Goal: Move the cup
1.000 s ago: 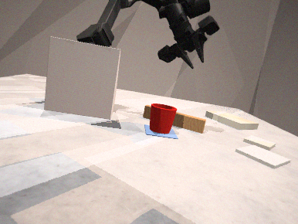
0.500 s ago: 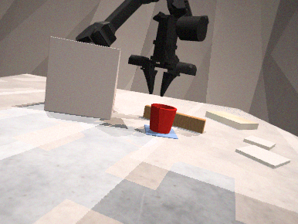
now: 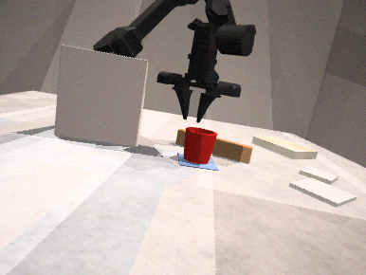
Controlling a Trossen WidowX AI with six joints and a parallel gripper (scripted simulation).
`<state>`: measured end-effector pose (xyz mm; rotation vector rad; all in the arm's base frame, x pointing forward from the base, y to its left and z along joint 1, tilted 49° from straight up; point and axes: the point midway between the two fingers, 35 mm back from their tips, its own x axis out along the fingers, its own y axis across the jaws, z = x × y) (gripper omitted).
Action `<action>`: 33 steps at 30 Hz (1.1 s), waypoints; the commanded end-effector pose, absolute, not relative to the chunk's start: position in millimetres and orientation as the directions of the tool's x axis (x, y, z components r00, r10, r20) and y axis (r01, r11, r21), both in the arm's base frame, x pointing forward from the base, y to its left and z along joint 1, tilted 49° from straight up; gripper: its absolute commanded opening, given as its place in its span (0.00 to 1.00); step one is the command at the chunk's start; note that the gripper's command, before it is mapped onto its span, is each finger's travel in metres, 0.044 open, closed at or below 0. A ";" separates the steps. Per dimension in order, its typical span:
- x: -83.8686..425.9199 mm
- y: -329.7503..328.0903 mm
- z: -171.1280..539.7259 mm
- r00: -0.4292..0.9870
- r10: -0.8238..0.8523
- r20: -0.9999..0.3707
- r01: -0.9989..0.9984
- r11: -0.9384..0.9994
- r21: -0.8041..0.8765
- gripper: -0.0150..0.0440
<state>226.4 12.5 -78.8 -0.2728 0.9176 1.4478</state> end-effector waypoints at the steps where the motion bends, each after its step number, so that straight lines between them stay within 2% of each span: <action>1: 225.0 18.0 -84.3 -0.136 0.730 -0.670 -0.916 0.165 0.366 0.50; 33: 215.7 55.1 -115.7 -0.137 0.734 -0.665 -0.916 0.162 0.368 0.50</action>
